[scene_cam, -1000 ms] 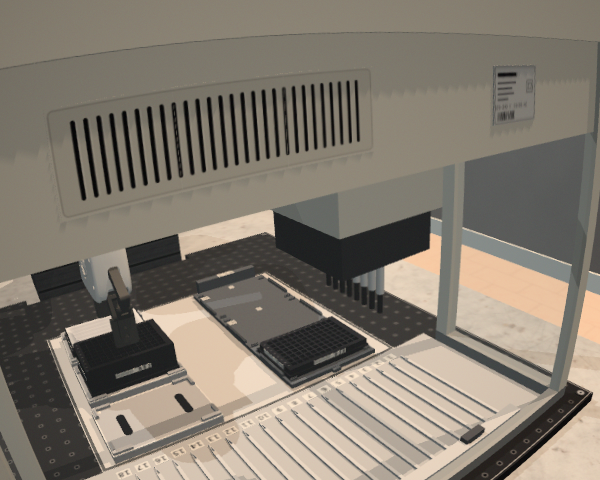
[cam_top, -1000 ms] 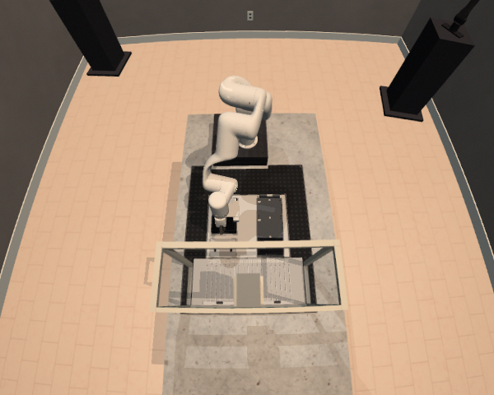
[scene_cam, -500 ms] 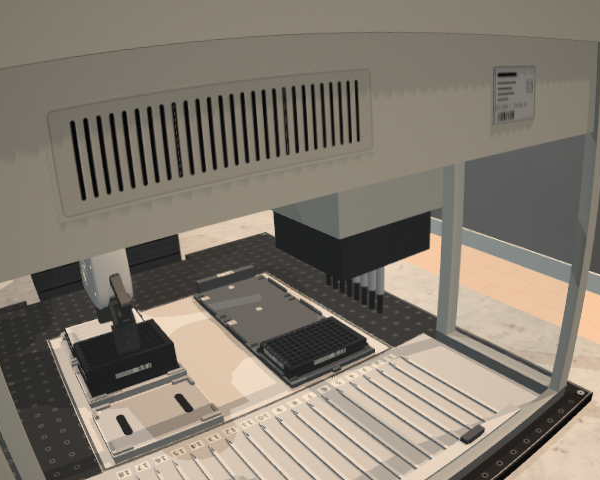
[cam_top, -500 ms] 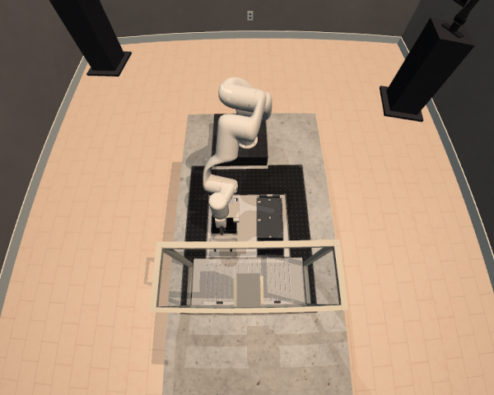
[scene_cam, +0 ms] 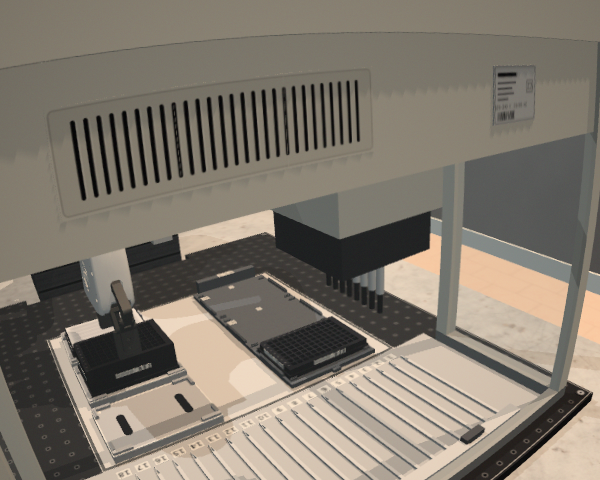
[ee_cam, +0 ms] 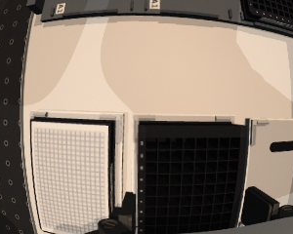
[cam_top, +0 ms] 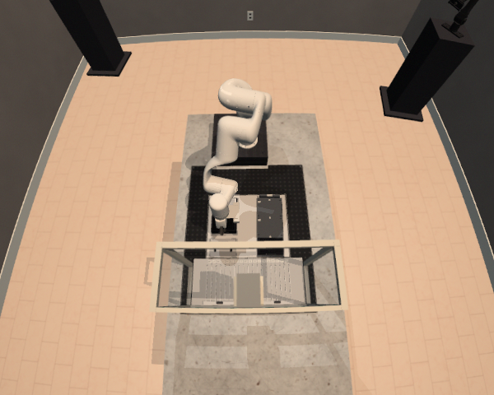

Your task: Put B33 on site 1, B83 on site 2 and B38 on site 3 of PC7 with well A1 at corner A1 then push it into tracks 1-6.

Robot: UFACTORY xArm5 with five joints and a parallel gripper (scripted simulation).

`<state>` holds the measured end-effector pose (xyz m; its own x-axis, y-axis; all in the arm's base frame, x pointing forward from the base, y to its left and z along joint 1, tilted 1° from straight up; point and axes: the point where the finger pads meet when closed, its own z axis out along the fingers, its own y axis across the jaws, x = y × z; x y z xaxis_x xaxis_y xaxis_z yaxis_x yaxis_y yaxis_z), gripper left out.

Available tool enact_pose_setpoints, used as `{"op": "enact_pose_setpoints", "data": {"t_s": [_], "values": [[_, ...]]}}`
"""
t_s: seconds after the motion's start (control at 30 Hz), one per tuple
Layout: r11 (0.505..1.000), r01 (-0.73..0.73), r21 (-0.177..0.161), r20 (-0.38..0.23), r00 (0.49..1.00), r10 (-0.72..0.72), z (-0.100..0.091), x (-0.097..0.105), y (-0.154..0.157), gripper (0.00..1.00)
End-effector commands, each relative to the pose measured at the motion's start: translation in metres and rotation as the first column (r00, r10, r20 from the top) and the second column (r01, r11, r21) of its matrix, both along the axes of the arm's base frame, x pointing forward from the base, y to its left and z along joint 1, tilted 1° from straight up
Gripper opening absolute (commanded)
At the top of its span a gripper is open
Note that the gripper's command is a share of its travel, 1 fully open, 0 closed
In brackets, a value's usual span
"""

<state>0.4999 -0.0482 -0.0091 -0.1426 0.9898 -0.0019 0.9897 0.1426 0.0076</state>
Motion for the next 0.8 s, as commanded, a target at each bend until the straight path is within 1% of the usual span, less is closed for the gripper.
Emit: {"op": "enact_pose_setpoints", "data": {"t_s": [0.0,0.77], "values": [[1.000,0.000,0.019,0.006,1.000,0.000,0.000,0.002,0.000,1.00],[1.000,0.000,0.019,0.006,1.000,0.000,-0.013,0.002,0.000,1.00]]}}
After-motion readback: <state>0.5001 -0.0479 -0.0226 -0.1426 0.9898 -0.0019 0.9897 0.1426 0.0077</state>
